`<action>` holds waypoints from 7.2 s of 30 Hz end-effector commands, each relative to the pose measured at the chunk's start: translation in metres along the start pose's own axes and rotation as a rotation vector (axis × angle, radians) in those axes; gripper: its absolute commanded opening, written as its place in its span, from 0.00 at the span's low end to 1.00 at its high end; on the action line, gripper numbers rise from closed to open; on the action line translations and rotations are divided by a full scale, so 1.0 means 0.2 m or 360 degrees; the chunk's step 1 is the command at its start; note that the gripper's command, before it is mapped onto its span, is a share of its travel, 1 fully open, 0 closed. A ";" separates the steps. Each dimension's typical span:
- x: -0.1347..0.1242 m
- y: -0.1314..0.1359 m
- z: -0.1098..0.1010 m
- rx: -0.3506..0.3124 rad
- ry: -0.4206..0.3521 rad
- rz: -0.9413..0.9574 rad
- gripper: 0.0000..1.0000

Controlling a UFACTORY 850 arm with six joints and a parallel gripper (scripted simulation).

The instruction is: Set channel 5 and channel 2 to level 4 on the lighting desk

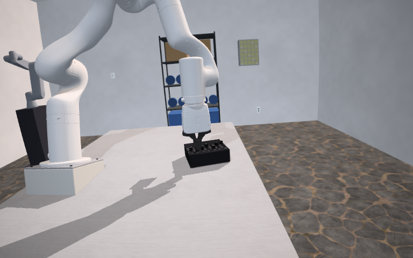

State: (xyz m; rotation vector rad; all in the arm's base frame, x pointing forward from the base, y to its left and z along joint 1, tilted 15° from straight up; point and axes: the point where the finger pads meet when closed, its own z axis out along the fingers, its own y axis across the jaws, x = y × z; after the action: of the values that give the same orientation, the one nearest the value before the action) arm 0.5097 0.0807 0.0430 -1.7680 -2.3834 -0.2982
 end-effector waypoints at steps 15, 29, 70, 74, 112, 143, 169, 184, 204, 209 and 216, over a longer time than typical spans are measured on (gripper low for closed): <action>0.00 0.00 0.00 -0.0003 -0.0001 0.0000 0.00; 0.00 0.01 0.00 -0.0003 -0.0001 0.0000 0.00; 0.00 0.01 0.00 -0.0003 -0.0001 0.0000 0.00; 0.00 0.01 0.00 -0.0003 -0.0001 0.0000 0.00; 0.00 0.01 0.06 -0.0003 -0.0001 0.0000 0.00; 0.05 0.01 0.06 -0.0003 -0.0001 0.0000 0.00; 0.11 0.01 0.06 -0.0003 -0.0001 0.0000 0.00; 0.12 0.01 0.06 -0.0003 -0.0001 0.0000 0.00; 0.12 0.01 0.06 -0.0003 -0.0001 0.0000 0.00; 0.11 0.01 0.06 -0.0003 -0.0001 0.0000 0.00; 0.09 0.01 0.06 -0.0003 -0.0001 0.0000 0.00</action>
State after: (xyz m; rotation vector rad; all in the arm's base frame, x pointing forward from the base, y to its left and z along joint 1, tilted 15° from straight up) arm 0.5045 0.1030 0.0365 -1.7681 -2.3835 -0.2982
